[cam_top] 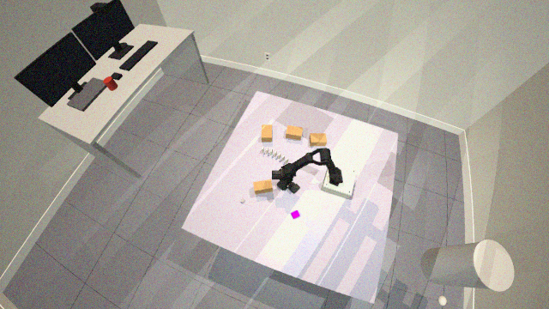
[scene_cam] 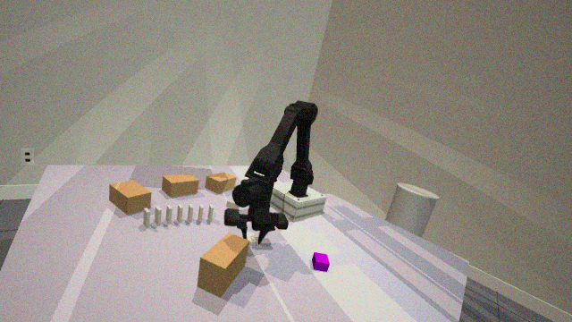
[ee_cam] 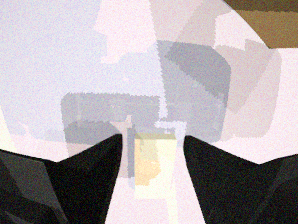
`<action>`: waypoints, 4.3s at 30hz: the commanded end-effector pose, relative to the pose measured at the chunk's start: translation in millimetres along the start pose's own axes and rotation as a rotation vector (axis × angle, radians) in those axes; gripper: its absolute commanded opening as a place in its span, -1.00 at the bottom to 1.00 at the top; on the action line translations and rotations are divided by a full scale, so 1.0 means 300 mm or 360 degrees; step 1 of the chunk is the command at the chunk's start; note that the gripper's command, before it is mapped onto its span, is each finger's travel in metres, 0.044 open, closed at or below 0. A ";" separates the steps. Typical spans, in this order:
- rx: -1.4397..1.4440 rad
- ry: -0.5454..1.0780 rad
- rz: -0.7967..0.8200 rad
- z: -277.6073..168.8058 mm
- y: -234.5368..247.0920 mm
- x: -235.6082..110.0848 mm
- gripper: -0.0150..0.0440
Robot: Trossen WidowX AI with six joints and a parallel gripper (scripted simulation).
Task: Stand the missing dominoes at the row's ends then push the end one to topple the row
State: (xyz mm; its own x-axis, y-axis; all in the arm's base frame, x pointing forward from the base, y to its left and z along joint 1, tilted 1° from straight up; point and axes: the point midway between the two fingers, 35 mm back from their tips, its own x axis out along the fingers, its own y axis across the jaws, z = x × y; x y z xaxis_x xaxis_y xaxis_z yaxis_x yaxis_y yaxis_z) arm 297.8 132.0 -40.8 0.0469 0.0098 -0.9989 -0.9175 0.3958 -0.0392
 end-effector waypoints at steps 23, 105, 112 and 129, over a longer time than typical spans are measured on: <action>-0.0005 0.0004 -0.0009 -0.011 -0.035 -0.470 -0.13; -0.0256 -0.2319 0.0225 -0.080 0.000 -0.418 -0.13; -0.0256 -0.2319 0.0225 -0.080 0.000 -0.418 -0.13; -0.0254 -0.2316 0.0226 -0.068 -0.022 -0.305 -0.13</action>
State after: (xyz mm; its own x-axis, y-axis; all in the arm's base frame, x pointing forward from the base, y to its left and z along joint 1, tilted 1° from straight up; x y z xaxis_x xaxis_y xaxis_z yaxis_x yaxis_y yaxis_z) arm 290.0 109.4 59.3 0.2136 0.9728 -0.0902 -0.9765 0.2097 -0.0506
